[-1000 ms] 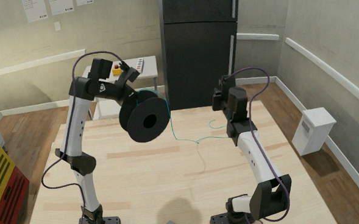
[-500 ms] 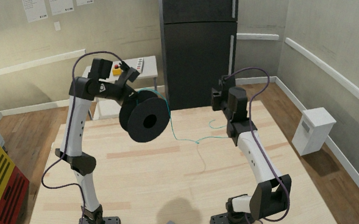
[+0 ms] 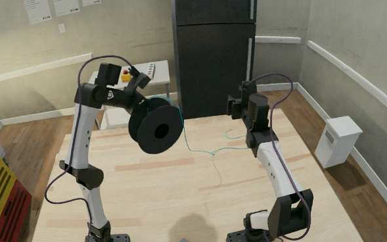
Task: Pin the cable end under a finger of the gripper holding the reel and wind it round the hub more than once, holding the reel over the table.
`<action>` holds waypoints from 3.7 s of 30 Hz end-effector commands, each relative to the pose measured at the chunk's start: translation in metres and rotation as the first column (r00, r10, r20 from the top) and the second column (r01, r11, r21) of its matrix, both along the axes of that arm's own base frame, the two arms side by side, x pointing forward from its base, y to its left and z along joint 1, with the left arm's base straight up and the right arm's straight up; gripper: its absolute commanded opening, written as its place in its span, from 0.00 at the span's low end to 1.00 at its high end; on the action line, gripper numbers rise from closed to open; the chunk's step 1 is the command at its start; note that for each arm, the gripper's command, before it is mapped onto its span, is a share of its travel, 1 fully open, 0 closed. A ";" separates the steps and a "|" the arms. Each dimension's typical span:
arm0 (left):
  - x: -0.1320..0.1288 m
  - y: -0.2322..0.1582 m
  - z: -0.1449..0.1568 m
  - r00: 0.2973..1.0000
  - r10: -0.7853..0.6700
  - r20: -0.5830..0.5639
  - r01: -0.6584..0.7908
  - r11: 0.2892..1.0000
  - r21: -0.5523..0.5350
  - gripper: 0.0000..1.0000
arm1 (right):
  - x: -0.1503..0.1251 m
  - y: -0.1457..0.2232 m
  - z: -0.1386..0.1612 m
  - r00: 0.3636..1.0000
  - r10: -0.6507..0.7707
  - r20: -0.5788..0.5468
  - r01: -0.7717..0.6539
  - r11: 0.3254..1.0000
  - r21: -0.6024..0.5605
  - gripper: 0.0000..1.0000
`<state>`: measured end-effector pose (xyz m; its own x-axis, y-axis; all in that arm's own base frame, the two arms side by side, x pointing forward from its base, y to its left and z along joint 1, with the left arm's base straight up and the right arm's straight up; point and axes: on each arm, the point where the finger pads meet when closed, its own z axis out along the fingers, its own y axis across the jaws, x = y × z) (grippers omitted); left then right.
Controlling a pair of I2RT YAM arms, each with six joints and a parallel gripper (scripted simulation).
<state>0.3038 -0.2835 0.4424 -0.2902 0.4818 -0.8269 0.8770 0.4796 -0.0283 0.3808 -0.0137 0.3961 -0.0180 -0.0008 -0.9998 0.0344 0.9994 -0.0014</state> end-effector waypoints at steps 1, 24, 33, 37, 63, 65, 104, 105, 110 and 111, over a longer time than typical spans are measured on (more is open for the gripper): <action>-0.001 -0.006 0.021 0.999 -0.008 0.052 0.012 0.998 -0.059 0.00 | -0.005 -0.021 0.002 0.998 -0.058 0.015 0.058 0.998 0.002 0.80; -0.001 -0.006 0.021 0.999 -0.008 0.052 0.012 0.998 -0.059 0.00 | -0.032 -0.135 -0.001 0.935 -0.355 0.008 0.355 0.935 -0.005 0.80; -0.001 -0.006 0.021 0.999 -0.008 0.052 0.012 0.998 -0.059 0.00 | -0.026 -0.135 -0.009 0.940 -0.341 -0.022 0.341 0.940 -0.033 0.80; -0.001 -0.006 0.021 0.999 -0.008 0.052 0.012 0.998 -0.059 0.00 | -0.021 -0.134 -0.024 0.944 -0.324 -0.063 0.320 0.945 -0.063 0.80; -0.001 -0.006 0.021 0.999 -0.008 0.052 0.012 0.998 -0.059 0.00 | 0.021 -0.103 -0.116 0.948 -0.041 -0.316 -0.108 0.892 -0.438 0.80; -0.001 -0.006 0.021 0.999 -0.008 0.052 0.012 0.998 -0.059 0.00 | 0.023 -0.101 -0.120 0.945 -0.024 -0.328 -0.135 0.881 -0.454 0.80; -0.001 -0.006 0.021 0.999 -0.008 0.052 0.012 0.998 -0.059 0.00 | 0.025 -0.036 -0.250 0.731 0.429 -0.531 -0.678 0.367 -0.636 0.80; -0.001 -0.006 0.021 0.999 -0.008 0.052 0.012 0.998 -0.059 0.00 | 0.024 -0.035 -0.252 0.726 0.434 -0.533 -0.683 0.361 -0.635 0.80; -0.001 -0.006 0.021 0.999 -0.008 0.052 0.012 0.998 -0.059 0.00 | 0.024 -0.033 -0.254 0.718 0.449 -0.532 -0.687 0.337 -0.643 0.80; -0.001 -0.006 0.021 0.999 -0.008 0.052 0.012 0.998 -0.059 0.00 | 0.024 -0.033 -0.254 0.717 0.451 -0.532 -0.688 0.334 -0.644 0.80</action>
<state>0.3038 -0.2836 0.4424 -0.2900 0.4818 -0.8269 0.8771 0.4794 -0.0283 0.4096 -0.0506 0.1515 0.0795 -0.8392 -0.5379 -0.6394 0.3711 -0.6734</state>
